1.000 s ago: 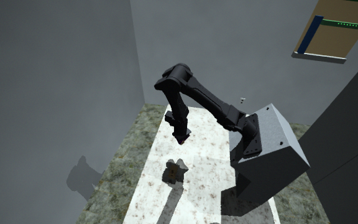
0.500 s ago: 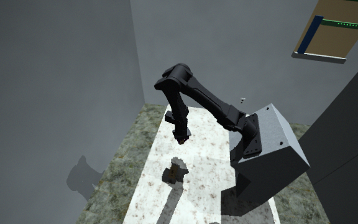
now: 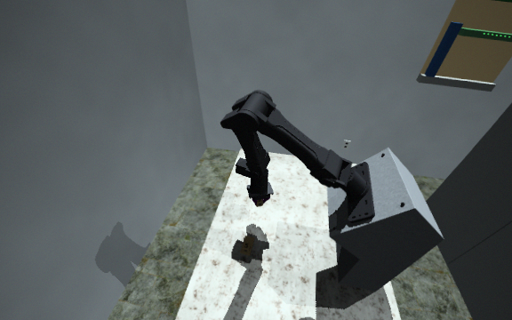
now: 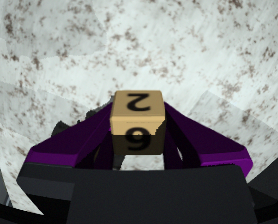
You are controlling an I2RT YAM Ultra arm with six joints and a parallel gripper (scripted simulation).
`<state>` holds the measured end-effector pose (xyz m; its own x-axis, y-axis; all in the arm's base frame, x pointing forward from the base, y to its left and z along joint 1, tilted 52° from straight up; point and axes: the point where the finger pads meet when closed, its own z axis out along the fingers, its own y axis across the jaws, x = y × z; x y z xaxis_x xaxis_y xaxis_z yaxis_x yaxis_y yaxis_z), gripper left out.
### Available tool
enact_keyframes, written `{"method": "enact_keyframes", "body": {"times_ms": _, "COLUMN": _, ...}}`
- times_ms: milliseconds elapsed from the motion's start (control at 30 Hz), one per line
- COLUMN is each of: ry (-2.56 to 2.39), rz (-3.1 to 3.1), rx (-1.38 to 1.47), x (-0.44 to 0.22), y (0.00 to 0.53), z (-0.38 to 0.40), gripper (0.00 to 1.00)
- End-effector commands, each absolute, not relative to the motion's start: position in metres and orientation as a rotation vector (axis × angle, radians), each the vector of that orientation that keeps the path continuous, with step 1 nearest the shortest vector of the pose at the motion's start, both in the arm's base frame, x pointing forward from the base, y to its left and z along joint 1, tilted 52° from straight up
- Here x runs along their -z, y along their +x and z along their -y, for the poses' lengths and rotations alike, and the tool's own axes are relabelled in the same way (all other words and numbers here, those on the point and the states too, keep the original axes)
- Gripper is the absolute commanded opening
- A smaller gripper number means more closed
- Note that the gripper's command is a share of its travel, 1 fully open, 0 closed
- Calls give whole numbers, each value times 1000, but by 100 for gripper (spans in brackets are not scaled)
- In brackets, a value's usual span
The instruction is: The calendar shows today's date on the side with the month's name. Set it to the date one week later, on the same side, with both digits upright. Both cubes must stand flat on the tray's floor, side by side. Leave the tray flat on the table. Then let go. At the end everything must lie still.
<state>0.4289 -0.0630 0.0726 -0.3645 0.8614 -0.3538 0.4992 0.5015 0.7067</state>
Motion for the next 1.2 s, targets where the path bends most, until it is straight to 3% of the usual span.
{"method": "enact_keyframes", "body": {"times_ms": 0, "ry": 1115, "rz": -2018, "rx": -644, "x": -76, "y": 429, "z": 65, "gripper": 26}}
{"method": "enact_keyframes", "body": {"times_ms": 1167, "ry": 1116, "rz": -2018, "rx": -645, "x": -18, "y": 505, "z": 57, "gripper": 26}}
